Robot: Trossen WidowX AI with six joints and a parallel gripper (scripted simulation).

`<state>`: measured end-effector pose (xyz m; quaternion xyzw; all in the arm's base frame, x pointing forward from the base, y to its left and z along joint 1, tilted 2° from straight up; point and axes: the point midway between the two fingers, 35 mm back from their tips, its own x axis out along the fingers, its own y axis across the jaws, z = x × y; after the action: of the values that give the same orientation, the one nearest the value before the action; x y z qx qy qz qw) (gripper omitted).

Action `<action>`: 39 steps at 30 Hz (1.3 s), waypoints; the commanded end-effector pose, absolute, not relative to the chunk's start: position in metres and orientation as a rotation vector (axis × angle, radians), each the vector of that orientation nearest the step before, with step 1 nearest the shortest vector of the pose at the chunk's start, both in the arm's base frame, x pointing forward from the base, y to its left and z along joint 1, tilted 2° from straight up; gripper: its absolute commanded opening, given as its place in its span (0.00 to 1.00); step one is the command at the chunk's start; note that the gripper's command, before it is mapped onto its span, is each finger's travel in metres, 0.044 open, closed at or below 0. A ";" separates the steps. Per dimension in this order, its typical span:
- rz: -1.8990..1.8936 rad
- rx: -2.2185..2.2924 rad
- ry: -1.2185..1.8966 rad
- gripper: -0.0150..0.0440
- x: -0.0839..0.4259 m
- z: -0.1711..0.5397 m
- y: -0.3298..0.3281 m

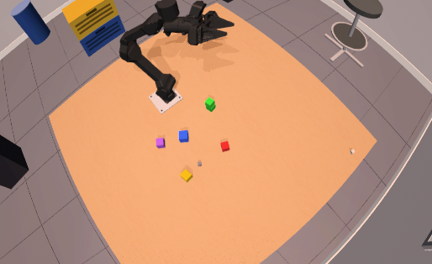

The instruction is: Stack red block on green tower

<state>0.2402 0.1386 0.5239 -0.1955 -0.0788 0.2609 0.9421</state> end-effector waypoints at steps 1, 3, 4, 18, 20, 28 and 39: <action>0.505 -0.363 0.016 1.00 0.278 0.485 0.142; 0.491 -0.333 0.097 1.00 0.293 0.468 0.141; 0.480 -0.315 0.145 1.00 0.301 0.458 0.140; 0.203 -0.001 0.773 1.00 0.381 0.308 0.093; 0.147 0.049 0.855 1.00 0.386 0.287 0.083; -0.097 0.226 1.175 1.00 0.392 0.205 0.046; -0.408 0.395 1.483 1.00 0.372 0.130 0.010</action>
<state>0.3773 0.0144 0.1415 0.1678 0.6500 -0.1586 0.7240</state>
